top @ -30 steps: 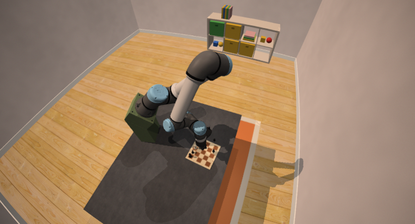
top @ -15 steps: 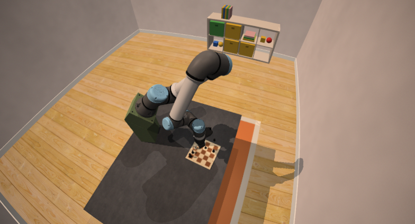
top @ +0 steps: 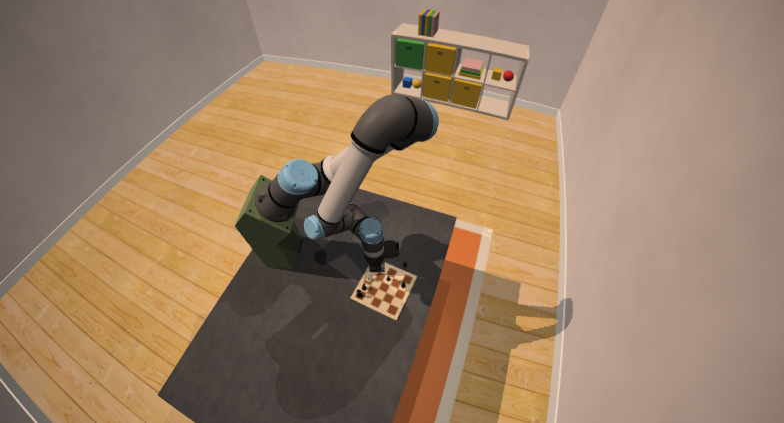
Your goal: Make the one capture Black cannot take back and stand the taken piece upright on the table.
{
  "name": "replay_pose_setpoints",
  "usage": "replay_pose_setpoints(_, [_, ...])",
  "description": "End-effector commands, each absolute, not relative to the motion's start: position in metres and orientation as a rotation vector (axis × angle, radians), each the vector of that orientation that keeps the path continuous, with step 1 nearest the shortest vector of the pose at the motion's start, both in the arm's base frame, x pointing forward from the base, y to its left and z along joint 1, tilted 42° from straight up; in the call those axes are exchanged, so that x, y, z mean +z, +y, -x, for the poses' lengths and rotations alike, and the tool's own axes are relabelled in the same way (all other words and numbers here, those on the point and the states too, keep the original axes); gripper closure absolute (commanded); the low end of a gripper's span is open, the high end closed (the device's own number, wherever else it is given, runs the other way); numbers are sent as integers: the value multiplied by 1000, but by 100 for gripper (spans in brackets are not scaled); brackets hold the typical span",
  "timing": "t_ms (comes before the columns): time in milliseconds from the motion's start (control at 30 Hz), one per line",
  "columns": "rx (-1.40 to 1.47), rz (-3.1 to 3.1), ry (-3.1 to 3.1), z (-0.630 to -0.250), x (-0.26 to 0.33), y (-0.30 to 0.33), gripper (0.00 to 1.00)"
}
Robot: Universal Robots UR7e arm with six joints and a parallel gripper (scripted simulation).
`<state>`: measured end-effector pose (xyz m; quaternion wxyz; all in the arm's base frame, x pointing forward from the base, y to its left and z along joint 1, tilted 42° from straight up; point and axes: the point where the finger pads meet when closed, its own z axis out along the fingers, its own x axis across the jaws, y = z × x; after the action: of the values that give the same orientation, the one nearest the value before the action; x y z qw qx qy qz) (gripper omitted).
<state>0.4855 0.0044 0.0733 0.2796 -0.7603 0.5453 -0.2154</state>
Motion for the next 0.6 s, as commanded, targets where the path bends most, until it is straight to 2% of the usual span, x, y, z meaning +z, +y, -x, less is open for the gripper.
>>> replay_pose_setpoints(0, [-501, 1795, 1719, -478, 69, 12, 100])
replay_pose_setpoints(567, [-419, 1607, 1868, -471, 66, 17, 100])
